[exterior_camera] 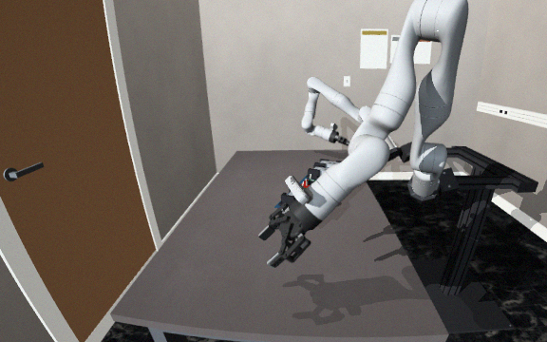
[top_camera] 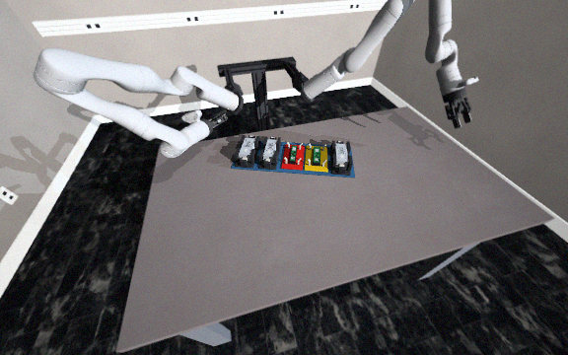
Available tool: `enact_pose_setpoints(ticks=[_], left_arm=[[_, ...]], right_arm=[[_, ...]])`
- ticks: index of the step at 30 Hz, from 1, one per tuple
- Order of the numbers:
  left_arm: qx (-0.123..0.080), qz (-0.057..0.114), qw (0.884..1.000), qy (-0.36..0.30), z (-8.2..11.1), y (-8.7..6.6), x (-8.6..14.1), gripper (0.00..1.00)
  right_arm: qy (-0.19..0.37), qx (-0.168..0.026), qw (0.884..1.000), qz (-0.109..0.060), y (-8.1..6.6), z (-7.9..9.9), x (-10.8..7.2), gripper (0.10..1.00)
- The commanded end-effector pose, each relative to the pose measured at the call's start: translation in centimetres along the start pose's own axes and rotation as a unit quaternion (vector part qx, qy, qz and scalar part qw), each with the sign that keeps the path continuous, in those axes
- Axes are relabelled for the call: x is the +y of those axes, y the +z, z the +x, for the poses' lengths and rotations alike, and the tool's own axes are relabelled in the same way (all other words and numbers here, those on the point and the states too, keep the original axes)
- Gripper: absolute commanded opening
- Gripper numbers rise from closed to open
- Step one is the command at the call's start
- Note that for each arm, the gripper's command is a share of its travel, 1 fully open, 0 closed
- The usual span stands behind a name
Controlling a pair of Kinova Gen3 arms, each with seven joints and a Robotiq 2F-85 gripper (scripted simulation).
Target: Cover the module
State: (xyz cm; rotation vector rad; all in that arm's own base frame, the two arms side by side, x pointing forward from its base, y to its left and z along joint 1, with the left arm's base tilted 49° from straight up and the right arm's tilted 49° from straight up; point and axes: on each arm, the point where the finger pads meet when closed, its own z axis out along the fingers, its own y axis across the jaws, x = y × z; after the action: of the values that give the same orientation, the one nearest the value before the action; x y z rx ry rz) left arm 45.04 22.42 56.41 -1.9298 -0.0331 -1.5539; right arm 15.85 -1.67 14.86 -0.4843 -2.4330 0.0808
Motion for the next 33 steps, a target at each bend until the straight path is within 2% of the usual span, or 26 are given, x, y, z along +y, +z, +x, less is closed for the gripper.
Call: enact_pose_setpoints(ticks=[1,10,12,16,22,27,29,33], left_arm=[[0.001,0.000,1.000,0.000,0.1,0.0,0.0,0.999],[0.001,0.000,1.000,0.000,0.1,0.0,0.0,0.999],[0.001,0.000,1.000,0.000,0.1,0.0,0.0,0.999],[0.001,0.000,1.000,0.000,0.1,0.0,0.0,0.999],[0.001,0.000,1.000,0.000,0.1,0.0,0.0,0.999],[0.001,0.000,1.000,0.000,0.1,0.0,0.0,0.999],[0.001,0.000,1.000,0.000,0.1,0.0,0.0,0.999],[0.001,0.000,1.000,0.000,0.1,0.0,0.0,0.999]], right_arm=[[0.011,-0.016,1.000,-0.021,-0.9,-0.9,-0.4,0.999],[0.057,-0.063,0.993,-0.076,-3.6,-3.4,-2.8,0.999],[0.057,-0.063,0.993,-0.076,-3.6,-3.4,-2.8,0.999],[0.087,-0.093,0.986,-0.104,-5.2,-4.6,-4.7,0.999],[0.143,-0.145,0.968,-0.146,-7.9,-6.1,-8.8,0.999],[0.198,-0.194,0.945,-0.174,-10.3,-6.7,-13.5,0.999],[0.198,-0.194,0.945,-0.174,-10.3,-6.7,-13.5,0.999],[0.247,-0.234,0.921,-0.191,-12.0,-6.4,-17.9,0.999]])
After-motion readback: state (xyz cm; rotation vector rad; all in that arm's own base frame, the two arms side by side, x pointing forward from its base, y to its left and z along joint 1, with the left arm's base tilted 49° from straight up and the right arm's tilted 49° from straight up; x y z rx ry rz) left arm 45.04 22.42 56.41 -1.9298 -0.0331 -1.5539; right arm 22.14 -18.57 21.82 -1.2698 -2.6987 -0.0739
